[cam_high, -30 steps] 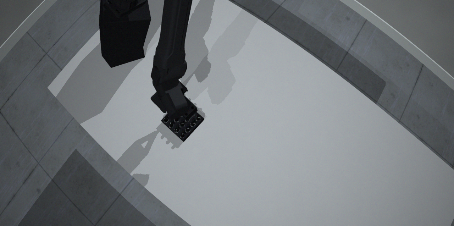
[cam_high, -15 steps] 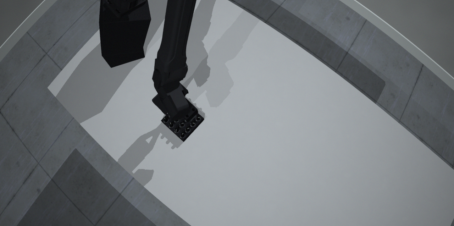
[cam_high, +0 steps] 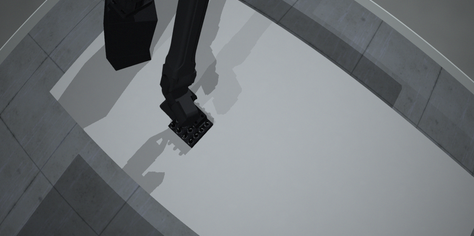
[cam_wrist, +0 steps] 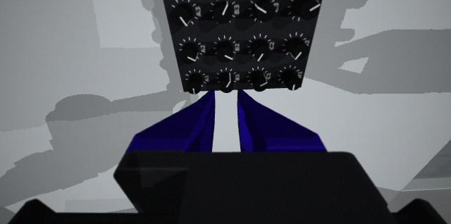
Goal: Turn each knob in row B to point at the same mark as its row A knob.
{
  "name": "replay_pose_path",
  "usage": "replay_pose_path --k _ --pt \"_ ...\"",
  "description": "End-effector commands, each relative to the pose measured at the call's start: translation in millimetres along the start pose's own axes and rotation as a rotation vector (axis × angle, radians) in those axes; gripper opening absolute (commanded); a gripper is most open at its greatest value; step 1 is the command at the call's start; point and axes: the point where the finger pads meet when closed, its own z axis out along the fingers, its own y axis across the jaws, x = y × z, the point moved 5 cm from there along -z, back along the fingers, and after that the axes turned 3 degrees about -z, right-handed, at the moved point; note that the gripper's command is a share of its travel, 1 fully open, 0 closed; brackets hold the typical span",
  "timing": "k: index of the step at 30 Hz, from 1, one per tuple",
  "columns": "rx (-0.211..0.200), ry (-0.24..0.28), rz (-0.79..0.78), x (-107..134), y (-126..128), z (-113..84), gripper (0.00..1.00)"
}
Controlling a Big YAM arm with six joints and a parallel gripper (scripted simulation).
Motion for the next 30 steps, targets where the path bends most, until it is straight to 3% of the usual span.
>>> replay_pose_path --k 1,30 --pt "0.008 -0.015 -0.005 -9.4 -0.3 6.0 0.18" --pt "0.007 -0.012 -0.004 -8.5 -0.9 8.9 0.18"
